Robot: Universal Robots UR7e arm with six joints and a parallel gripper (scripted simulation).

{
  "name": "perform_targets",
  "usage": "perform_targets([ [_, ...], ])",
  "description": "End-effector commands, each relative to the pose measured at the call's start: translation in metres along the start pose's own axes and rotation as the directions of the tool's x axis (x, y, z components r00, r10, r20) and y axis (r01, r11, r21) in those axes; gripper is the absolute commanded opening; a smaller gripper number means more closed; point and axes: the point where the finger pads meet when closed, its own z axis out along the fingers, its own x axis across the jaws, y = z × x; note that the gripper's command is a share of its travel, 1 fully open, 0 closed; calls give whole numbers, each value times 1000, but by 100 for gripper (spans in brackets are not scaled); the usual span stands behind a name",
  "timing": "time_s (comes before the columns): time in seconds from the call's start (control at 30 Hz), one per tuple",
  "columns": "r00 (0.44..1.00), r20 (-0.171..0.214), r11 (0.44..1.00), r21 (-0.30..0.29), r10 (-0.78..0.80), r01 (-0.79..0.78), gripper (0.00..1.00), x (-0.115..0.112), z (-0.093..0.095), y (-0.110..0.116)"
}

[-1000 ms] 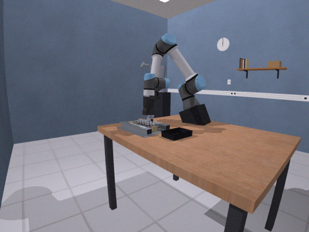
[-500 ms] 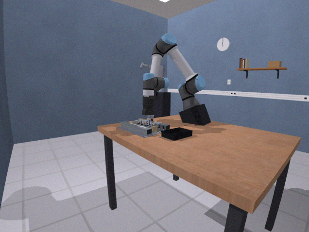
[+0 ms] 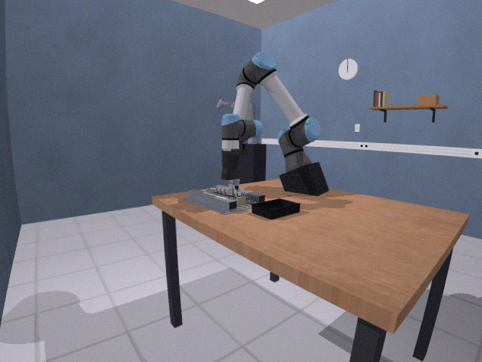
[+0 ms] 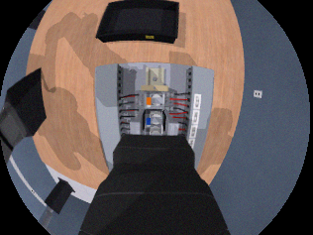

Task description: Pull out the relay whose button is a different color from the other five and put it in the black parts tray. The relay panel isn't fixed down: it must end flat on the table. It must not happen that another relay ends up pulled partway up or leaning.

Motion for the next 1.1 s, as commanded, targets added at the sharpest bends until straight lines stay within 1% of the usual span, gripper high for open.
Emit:
perform_targets([
  [0.0,1000,16,1000,-2,-1,1,0,1,0,0],
  [0.13,1000,24,1000,-2,-1,1,0,2,0,0],
  [0.37,1000,26,1000,-2,-1,1,0,2,0,0],
  [0.63,999,49,1000,-2,-1,1,0,2,-1,0],
  [0.93,999,53,1000,-2,-1,1,0,3,-1,0],
  [1.07,998,63,1000,-2,-1,1,0,3,-1,0],
])
